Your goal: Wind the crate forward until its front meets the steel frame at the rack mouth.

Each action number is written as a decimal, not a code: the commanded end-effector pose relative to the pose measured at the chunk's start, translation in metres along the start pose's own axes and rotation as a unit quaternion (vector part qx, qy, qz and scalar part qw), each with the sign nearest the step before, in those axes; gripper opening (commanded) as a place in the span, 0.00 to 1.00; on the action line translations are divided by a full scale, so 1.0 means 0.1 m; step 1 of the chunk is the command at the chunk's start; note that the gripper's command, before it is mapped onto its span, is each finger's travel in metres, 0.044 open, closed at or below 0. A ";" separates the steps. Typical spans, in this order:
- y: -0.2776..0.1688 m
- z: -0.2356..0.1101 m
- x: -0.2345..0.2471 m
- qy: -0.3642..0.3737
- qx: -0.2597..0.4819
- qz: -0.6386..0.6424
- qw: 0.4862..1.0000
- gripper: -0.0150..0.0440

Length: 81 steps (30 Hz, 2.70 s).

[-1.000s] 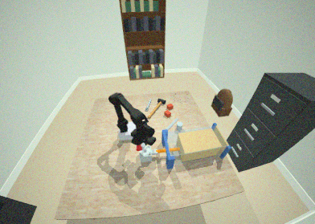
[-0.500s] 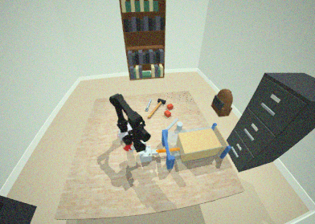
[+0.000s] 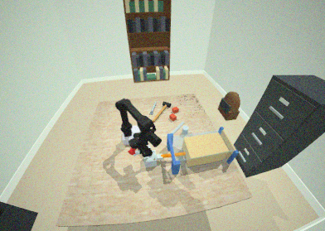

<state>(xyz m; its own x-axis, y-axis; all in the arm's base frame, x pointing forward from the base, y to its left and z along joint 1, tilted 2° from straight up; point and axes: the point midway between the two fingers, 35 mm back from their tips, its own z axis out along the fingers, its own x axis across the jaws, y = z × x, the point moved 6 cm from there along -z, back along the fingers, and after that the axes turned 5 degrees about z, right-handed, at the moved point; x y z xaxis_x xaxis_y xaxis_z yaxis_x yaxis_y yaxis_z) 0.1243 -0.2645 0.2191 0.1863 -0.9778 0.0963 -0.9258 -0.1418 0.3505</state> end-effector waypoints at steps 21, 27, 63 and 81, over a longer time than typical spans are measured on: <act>-0.12 0.24 0.03 0.000 -0.017 -0.001 1.000 0.25; -0.15 0.33 0.02 -0.001 -0.020 -0.001 1.000 0.25; -0.22 0.44 0.03 -0.002 -0.023 -0.002 1.000 0.25; -0.21 0.48 0.00 -0.002 -0.023 -0.002 1.000 0.25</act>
<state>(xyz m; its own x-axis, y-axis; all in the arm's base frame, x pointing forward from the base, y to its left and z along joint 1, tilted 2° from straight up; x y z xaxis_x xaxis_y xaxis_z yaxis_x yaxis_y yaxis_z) 0.1284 -0.2686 0.1706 0.1896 -0.9780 0.0875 -0.9099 -0.1415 0.3899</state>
